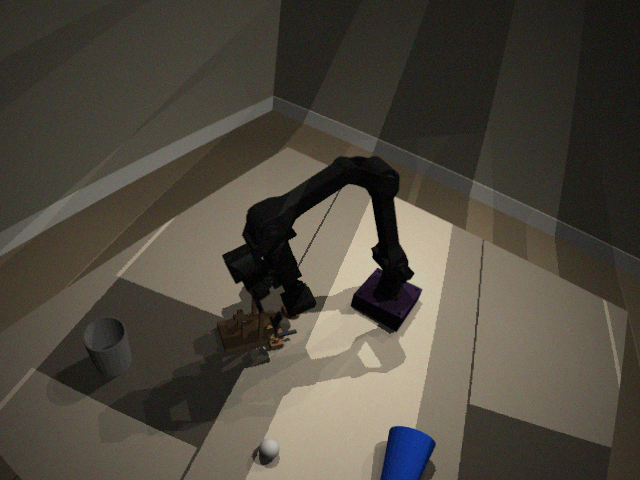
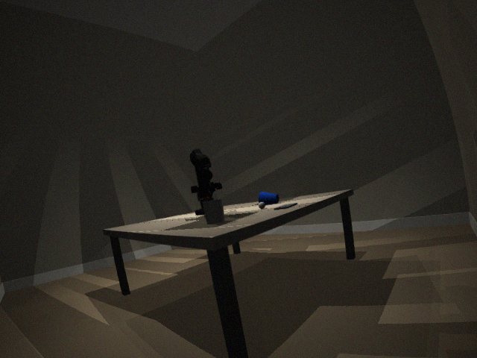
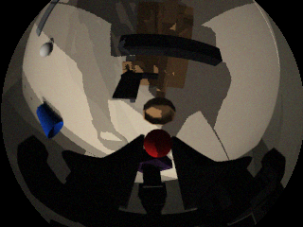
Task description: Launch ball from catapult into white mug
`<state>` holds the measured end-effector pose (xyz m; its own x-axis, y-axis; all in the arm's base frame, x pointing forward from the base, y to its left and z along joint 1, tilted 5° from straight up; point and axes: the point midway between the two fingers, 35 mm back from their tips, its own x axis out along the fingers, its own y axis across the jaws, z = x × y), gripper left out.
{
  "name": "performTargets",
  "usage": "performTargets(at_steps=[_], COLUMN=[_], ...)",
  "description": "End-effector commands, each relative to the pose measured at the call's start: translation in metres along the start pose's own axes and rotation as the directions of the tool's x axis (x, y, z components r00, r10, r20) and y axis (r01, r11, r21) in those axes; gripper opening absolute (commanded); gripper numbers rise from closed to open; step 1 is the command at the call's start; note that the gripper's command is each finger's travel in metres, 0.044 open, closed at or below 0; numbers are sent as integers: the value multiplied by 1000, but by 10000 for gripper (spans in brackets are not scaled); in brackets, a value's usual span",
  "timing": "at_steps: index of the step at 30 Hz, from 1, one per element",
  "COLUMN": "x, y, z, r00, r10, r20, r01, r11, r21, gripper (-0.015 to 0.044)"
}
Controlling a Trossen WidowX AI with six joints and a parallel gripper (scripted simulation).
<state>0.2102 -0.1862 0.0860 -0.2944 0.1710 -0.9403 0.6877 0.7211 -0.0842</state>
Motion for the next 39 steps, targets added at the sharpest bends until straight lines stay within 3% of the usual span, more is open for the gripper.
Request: performTargets(at_steps=[1,18,24,34,39], x=[6,27,20,17,-59], y=[-1,-1,-2,-2,-2], z=[4,11,11,10,-19], r00=[1000,1000,1000,1000,988], r10=[5,5,5,6,18], r20=[-2,-2,11,16,155], r01=[-5,-5,-5,-6,-18], r11=[1000,1000,1000,1000,1000], r21=[-2,-2,2,2,-2], gripper=[0,0,0,263,394])
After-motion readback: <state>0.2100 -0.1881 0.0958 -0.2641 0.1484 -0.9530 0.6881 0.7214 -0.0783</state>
